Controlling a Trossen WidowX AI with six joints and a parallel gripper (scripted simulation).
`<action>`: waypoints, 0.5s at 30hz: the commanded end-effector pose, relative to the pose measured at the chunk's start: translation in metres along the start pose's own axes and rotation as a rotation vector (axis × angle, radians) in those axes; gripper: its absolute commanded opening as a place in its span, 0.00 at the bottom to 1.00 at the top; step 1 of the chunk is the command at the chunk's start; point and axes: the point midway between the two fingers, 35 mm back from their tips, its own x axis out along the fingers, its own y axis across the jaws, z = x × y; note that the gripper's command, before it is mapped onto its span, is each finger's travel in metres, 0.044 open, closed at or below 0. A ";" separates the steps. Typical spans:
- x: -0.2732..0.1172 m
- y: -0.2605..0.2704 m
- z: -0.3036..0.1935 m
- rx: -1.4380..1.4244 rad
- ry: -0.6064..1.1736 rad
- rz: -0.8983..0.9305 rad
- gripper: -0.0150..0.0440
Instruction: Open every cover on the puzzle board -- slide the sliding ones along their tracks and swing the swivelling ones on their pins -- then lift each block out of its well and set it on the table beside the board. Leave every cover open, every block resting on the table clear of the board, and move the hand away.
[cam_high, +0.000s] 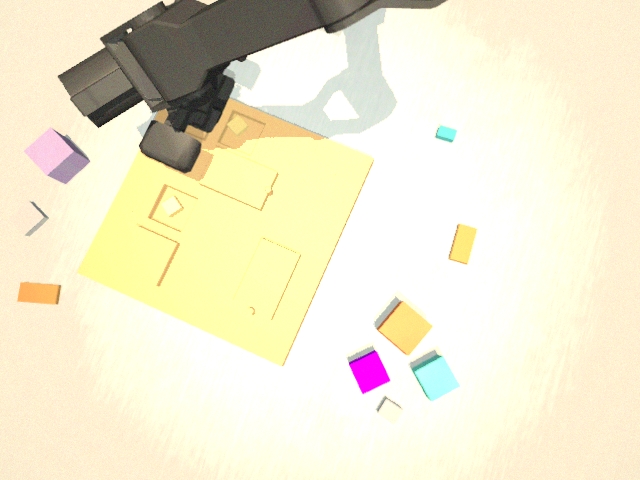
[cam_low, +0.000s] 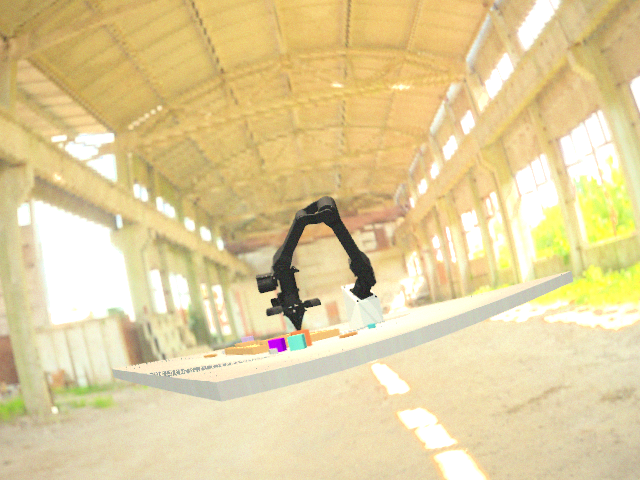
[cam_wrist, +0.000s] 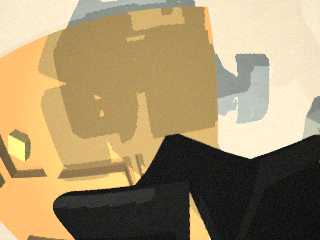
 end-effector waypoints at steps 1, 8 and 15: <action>-0.008 0.003 0.003 -0.007 -0.007 0.007 0.25; -0.017 0.003 0.004 -0.007 -0.007 0.007 0.25; -0.026 0.003 0.005 -0.007 -0.007 0.007 0.25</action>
